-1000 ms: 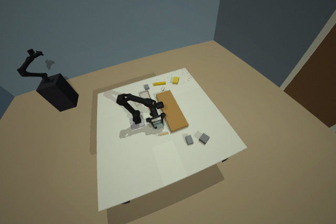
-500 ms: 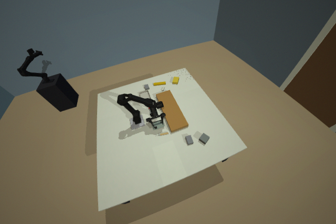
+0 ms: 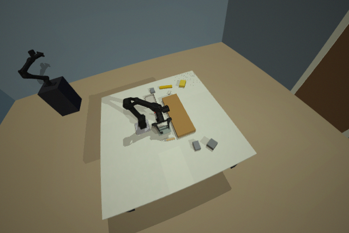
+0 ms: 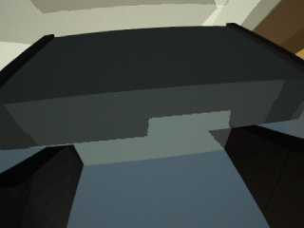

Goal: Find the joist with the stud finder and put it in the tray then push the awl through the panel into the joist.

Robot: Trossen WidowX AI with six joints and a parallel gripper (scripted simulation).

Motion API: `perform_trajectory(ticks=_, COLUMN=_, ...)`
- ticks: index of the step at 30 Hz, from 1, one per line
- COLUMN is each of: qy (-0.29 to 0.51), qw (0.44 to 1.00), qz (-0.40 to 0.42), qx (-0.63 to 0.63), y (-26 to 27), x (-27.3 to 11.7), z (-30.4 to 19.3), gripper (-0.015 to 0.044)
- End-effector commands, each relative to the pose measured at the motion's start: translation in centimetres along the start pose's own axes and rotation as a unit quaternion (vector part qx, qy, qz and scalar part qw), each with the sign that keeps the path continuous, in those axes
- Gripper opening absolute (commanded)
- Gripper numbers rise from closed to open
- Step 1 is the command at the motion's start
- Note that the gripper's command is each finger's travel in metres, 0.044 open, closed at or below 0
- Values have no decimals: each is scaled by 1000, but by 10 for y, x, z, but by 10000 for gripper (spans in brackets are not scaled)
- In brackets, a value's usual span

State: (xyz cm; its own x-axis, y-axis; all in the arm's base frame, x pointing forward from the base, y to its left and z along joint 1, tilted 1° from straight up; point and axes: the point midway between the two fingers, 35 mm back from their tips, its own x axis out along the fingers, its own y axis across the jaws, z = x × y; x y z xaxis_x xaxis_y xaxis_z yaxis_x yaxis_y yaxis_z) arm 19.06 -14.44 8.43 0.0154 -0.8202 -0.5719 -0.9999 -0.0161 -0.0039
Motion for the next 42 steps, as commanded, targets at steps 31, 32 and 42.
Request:
perform_trajectory(ticks=31, qy=83, qw=997, qz=-7, qx=3, y=-1, x=-4, z=-13, gripper=0)
perform_trajectory(ticks=32, qy=83, qw=997, qz=-7, qx=3, y=-1, x=-3, z=-11, gripper=0)
perform_trajectory(ticks=42, qy=79, qw=997, qz=-8, qx=3, y=-1, x=6, z=2, gripper=0)
